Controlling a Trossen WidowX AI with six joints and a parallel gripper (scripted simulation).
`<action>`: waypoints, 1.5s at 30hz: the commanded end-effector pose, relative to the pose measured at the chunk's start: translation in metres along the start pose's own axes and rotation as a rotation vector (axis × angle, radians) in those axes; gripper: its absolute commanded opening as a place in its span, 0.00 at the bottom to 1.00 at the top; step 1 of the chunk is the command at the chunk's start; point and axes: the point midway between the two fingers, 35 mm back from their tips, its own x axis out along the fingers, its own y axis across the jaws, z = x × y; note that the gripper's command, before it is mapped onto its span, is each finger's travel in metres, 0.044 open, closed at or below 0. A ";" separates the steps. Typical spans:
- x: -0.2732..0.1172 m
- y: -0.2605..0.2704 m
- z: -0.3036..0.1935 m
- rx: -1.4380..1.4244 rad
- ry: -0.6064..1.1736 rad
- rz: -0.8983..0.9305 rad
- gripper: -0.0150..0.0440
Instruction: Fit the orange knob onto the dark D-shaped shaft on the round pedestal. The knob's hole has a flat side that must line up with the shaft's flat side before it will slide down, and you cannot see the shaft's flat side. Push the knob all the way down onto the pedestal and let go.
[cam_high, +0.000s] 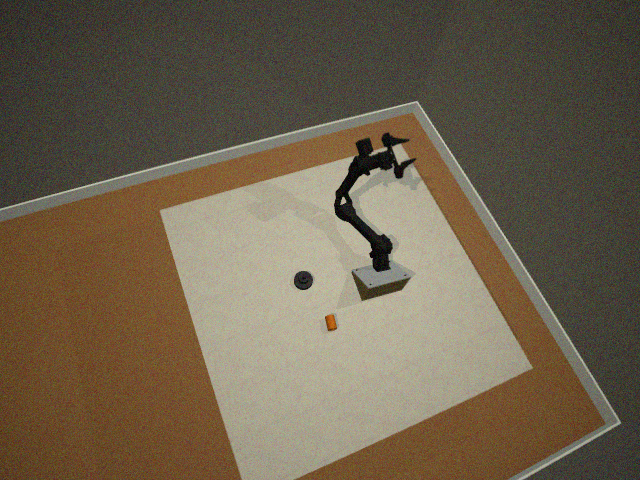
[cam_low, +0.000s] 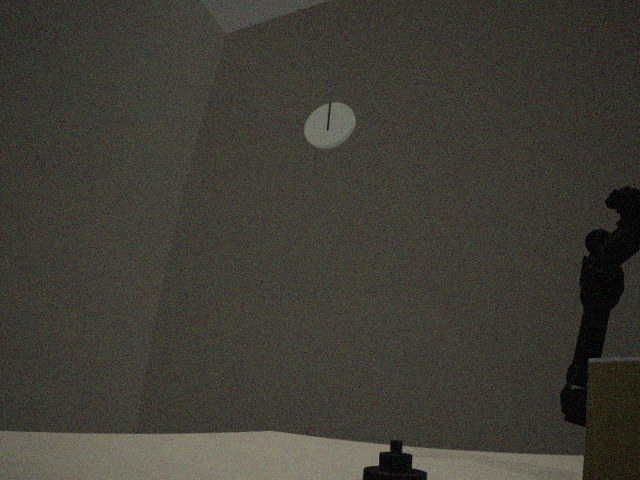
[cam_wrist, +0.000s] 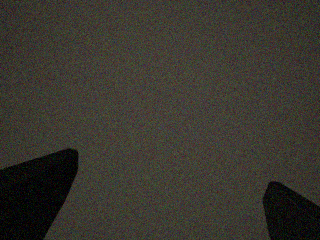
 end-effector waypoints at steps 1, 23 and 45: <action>0.002 -0.001 0.003 -0.006 -0.011 -0.006 0.98; 0.000 -0.149 0.349 -0.411 -0.754 -0.993 1.00; -0.289 -0.349 0.461 -0.101 -0.072 -2.093 1.00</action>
